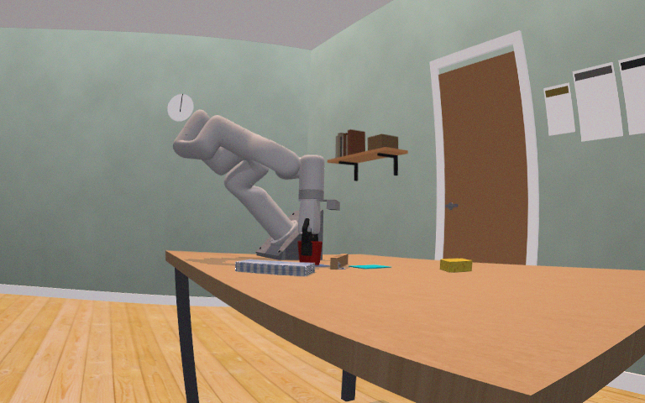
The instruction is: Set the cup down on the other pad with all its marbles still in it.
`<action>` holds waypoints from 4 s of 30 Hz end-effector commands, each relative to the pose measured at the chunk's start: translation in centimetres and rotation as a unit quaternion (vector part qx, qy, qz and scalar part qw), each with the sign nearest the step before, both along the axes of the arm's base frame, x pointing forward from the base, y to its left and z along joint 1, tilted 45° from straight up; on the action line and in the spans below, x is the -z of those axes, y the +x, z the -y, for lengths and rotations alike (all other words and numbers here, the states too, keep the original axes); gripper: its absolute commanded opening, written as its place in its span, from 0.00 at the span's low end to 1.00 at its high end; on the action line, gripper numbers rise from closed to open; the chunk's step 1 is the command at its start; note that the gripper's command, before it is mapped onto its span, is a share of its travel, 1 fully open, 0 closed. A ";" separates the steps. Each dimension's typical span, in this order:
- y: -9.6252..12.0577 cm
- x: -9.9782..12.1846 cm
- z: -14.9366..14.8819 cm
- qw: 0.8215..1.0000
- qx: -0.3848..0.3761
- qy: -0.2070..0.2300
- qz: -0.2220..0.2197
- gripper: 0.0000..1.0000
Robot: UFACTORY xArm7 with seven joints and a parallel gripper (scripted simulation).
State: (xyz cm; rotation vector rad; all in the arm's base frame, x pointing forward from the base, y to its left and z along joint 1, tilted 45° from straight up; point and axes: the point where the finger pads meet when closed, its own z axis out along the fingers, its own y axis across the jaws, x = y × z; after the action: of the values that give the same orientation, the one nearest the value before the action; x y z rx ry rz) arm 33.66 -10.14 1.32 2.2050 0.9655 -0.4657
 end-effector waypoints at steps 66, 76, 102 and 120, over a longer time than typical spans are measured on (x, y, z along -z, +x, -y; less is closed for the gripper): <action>0.1 -0.1 -0.1 1.000 -0.002 0.000 0.001 0.85; 0.1 -0.1 -0.1 1.000 -0.002 0.000 0.001 0.85; 0.4 -3.4 -3.5 1.000 -0.002 0.000 0.001 0.85; 0.4 -4.0 -4.1 1.000 -0.002 0.000 0.001 0.85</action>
State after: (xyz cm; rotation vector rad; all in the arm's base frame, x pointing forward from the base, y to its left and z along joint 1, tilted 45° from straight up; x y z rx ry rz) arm 33.93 -6.21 5.27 2.2051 0.9656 -0.4663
